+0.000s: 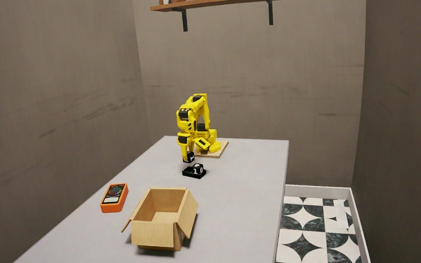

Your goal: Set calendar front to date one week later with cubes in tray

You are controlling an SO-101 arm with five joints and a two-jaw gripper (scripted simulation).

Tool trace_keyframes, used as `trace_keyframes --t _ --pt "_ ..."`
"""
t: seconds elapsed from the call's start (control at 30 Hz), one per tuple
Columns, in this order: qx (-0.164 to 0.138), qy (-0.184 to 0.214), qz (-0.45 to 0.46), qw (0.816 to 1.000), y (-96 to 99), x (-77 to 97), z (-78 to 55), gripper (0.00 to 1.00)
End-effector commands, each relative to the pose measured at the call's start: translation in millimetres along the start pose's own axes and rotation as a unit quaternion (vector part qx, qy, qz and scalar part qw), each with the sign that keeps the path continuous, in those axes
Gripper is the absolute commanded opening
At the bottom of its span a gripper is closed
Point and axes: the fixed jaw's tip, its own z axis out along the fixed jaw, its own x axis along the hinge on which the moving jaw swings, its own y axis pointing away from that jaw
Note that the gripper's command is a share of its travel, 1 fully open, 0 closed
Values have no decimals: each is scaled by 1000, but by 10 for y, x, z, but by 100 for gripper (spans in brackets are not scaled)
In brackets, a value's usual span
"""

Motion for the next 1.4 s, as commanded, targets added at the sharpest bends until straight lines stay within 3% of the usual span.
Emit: trace_keyframes --t 0.0,1.37 --pt "-5 0 10 1000 0 14 14 0" --pt "-5 0 10 1000 18 22 178 0"
